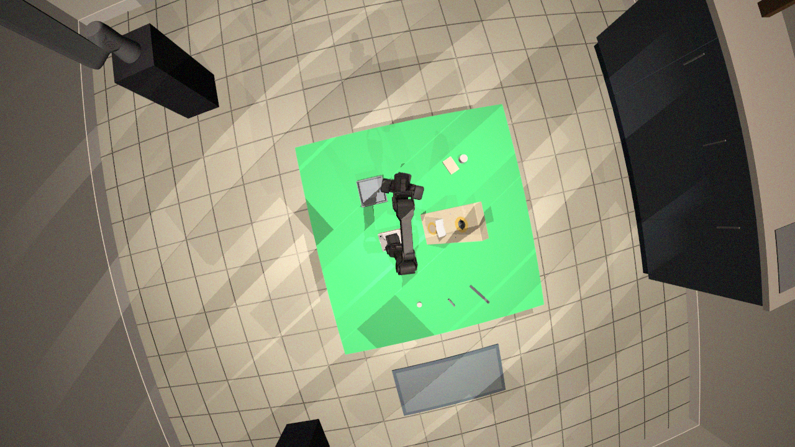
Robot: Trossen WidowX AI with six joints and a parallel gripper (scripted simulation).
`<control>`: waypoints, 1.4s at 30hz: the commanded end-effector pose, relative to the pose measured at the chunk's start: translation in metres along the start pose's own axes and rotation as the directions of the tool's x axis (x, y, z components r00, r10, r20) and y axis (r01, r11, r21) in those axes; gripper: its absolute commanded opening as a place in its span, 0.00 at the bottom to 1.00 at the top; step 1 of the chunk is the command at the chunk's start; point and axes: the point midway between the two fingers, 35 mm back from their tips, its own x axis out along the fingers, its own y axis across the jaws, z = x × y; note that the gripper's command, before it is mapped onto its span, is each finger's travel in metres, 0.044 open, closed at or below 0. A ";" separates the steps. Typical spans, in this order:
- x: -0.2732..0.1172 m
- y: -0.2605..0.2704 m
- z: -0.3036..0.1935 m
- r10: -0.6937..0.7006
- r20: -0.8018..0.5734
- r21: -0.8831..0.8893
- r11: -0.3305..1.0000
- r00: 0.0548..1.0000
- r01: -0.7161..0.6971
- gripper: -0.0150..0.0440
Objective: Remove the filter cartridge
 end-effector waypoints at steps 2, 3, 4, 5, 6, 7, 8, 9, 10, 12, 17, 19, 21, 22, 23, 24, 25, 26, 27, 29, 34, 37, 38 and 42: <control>0.015 0.030 -0.011 0.049 -0.004 -0.087 0.995 0.999 -0.049 0.25; 0.019 0.036 -0.013 0.059 -0.005 -0.104 0.993 0.998 -0.059 0.25; 0.022 0.042 -0.016 0.070 -0.005 -0.121 0.990 0.998 -0.070 0.25; 0.026 0.048 -0.019 0.080 -0.006 -0.138 0.987 0.997 -0.080 0.25; 0.029 0.054 -0.022 0.090 -0.008 -0.156 0.984 0.996 -0.090 0.25; 0.032 0.059 -0.025 0.101 -0.009 -0.173 0.980 0.995 -0.101 0.25; 0.036 0.065 -0.028 0.111 -0.011 -0.190 0.976 0.994 -0.111 0.25; 0.039 0.071 -0.031 0.121 -0.013 -0.207 0.971 0.993 -0.121 0.25; 0.042 0.076 -0.035 0.131 -0.015 -0.224 0.966 0.991 -0.131 0.25; 0.049 0.087 -0.043 0.151 -0.020 -0.258 0.954 0.988 -0.151 0.25; 0.064 0.111 -0.063 0.199 -0.037 -0.340 0.919 0.979 -0.200 0.25; 0.070 0.119 -0.073 0.218 -0.046 -0.372 0.902 0.975 -0.219 0.25; 0.076 0.127 -0.082 0.236 -0.055 -0.403 0.884 0.970 -0.237 0.25; 0.079 0.131 -0.087 0.244 -0.060 -0.419 0.874 0.968 -0.247 0.25; 0.082 0.135 -0.092 0.253 -0.066 -0.434 0.864 0.965 -0.256 0.25; 0.084 0.138 -0.097 0.261 -0.071 -0.449 0.854 0.963 -0.265 0.25; 0.087 0.142 -0.102 0.270 -0.077 -0.463 0.843 0.960 -0.274 0.25; 0.090 0.145 -0.108 0.278 -0.083 -0.478 0.832 0.957 -0.283 0.25; 0.092 0.147 -0.112 0.284 -0.088 -0.490 0.822 0.955 -0.290 0.25; 0.093 0.149 -0.115 0.289 -0.092 -0.499 0.815 0.953 -0.295 0.25; 0.094 0.150 -0.116 0.289 -0.092 -0.499 0.815 0.953 -0.295 0.25; 0.106 0.150 -0.121 0.289 -0.092 -0.499 0.815 0.953 -0.296 0.25; 0.112 0.151 -0.124 0.289 -0.092 -0.499 0.815 0.953 -0.296 0.25; 0.133 0.151 -0.136 0.290 -0.092 -0.499 0.815 0.953 -0.296 0.25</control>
